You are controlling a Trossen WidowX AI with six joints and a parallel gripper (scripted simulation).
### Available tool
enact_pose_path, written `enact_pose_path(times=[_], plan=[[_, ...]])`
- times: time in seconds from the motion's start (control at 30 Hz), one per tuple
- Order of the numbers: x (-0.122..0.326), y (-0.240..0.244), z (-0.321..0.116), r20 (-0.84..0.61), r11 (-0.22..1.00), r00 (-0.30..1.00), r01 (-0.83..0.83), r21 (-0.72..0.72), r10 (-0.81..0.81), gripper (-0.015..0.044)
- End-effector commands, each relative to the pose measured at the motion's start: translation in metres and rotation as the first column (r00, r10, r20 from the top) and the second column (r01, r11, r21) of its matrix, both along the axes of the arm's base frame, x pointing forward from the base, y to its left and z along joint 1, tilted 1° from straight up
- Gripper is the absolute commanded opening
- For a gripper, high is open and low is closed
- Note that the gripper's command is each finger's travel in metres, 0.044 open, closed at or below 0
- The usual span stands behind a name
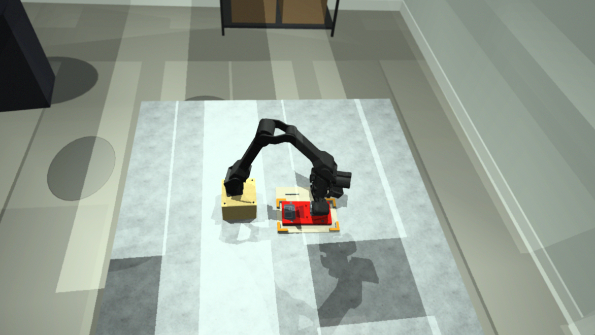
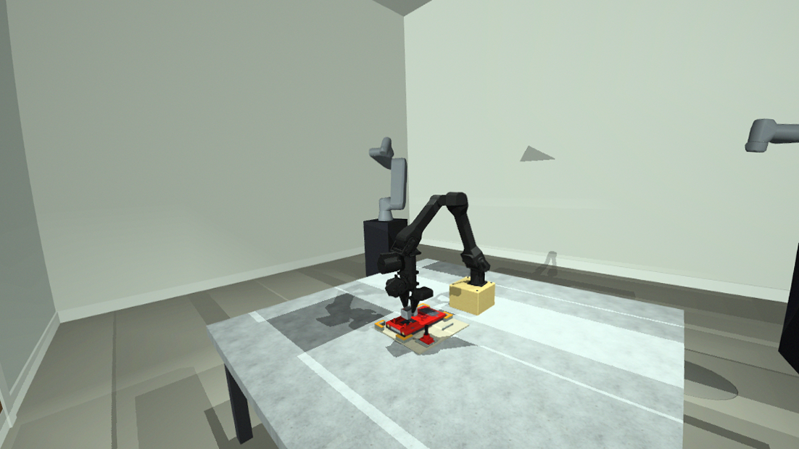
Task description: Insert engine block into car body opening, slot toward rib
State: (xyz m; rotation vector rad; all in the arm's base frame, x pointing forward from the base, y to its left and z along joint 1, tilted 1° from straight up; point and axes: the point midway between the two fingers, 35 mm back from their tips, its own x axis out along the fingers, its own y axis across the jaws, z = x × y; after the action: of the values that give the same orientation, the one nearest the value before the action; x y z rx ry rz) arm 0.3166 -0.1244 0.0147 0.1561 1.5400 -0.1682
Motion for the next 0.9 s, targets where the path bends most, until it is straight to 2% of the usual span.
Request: enact_pose_path(times=[0.0, 0.07, 0.87], plan=[[0.0038, -0.0024, 0.0012, 0.012, 1.000, 1.000, -0.015, 0.001, 0.015, 0.0105], [0.0038, -0.0024, 0.0012, 0.012, 1.000, 1.000, -0.015, 0.001, 0.015, 0.0157], [0.0033, -0.0023, 0.0011, 0.012, 1.000, 1.000, -0.008, 0.001, 0.008, 0.0159]])
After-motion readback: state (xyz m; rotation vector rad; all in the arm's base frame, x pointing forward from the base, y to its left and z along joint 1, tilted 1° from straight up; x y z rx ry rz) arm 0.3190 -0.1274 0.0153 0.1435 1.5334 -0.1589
